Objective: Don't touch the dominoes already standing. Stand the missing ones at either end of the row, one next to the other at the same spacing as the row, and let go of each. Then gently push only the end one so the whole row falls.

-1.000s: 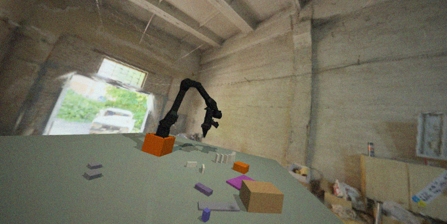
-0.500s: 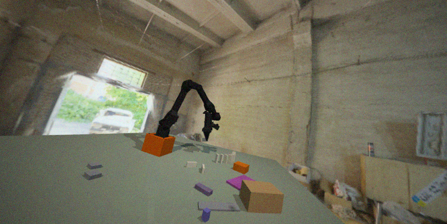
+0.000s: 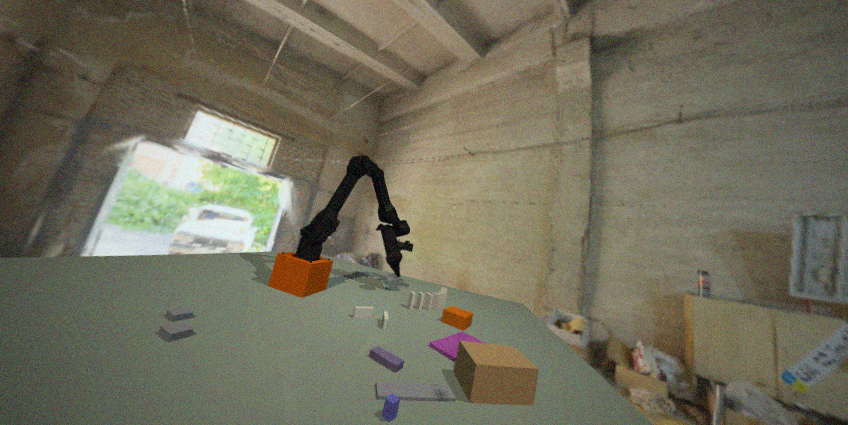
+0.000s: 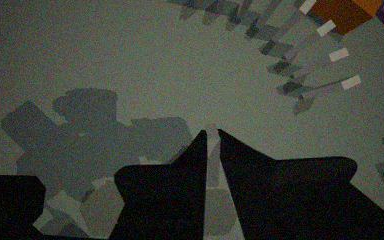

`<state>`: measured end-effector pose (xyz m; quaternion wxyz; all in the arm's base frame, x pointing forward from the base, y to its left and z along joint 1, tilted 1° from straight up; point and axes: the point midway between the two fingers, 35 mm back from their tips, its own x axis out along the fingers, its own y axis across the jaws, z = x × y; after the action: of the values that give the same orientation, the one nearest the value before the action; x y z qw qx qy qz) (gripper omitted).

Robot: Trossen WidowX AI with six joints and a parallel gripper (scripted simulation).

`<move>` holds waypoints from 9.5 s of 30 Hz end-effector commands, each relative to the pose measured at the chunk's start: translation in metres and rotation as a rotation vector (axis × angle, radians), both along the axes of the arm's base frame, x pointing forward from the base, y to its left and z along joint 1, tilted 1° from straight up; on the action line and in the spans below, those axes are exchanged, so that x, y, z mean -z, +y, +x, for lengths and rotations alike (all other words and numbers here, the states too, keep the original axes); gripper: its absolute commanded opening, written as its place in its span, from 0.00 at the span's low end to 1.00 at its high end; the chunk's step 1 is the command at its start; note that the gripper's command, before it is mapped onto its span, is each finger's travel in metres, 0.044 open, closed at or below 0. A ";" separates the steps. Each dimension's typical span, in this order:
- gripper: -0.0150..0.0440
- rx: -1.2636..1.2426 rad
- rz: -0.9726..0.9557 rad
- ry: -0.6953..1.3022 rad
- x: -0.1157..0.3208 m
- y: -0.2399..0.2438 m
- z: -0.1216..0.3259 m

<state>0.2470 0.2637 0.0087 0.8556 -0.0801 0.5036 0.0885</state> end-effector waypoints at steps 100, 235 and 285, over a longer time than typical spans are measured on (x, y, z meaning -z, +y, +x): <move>0.30 0.191 0.192 -0.934 0.043 -0.049 -0.060; 0.44 1.743 0.441 0.411 -0.088 -0.048 -0.036; 0.44 -0.330 -0.154 0.434 -0.102 -0.167 0.070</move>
<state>0.3158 0.0959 0.1119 0.6993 -0.1936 0.6622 0.1869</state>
